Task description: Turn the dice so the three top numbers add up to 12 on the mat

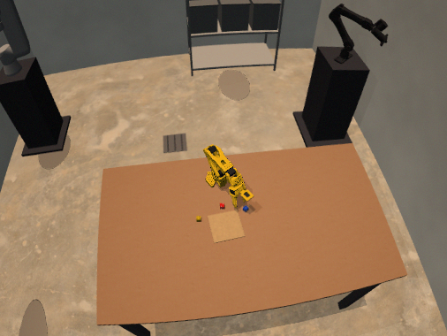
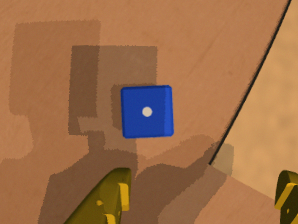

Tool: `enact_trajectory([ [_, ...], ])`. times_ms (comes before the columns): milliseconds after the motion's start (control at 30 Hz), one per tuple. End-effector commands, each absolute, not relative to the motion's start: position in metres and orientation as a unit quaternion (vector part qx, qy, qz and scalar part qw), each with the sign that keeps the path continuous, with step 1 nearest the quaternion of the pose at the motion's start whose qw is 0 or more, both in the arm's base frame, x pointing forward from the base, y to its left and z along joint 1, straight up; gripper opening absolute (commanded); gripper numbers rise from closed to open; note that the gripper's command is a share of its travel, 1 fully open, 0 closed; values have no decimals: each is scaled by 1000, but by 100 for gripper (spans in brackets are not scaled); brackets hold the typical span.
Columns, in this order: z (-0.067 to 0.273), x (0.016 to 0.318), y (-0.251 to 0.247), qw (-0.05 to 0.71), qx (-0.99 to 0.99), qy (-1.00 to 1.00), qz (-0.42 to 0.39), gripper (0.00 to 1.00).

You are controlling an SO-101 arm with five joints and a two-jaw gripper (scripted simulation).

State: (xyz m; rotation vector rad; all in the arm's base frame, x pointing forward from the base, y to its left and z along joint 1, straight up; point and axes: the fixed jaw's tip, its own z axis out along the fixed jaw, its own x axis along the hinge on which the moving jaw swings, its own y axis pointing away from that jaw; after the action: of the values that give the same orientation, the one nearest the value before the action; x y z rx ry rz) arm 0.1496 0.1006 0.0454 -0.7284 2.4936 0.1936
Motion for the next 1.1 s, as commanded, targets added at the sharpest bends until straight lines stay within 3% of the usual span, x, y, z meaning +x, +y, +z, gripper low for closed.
enact_trajectory([
  [0,55,156,107,288,-270,915,81,28],
  [567,62,182,74,240,-205,948,33,28],
  [833,66,208,14,157,-102,982,-11,28],
  [1067,64,213,-44,80,-9,997,-20,28],
])
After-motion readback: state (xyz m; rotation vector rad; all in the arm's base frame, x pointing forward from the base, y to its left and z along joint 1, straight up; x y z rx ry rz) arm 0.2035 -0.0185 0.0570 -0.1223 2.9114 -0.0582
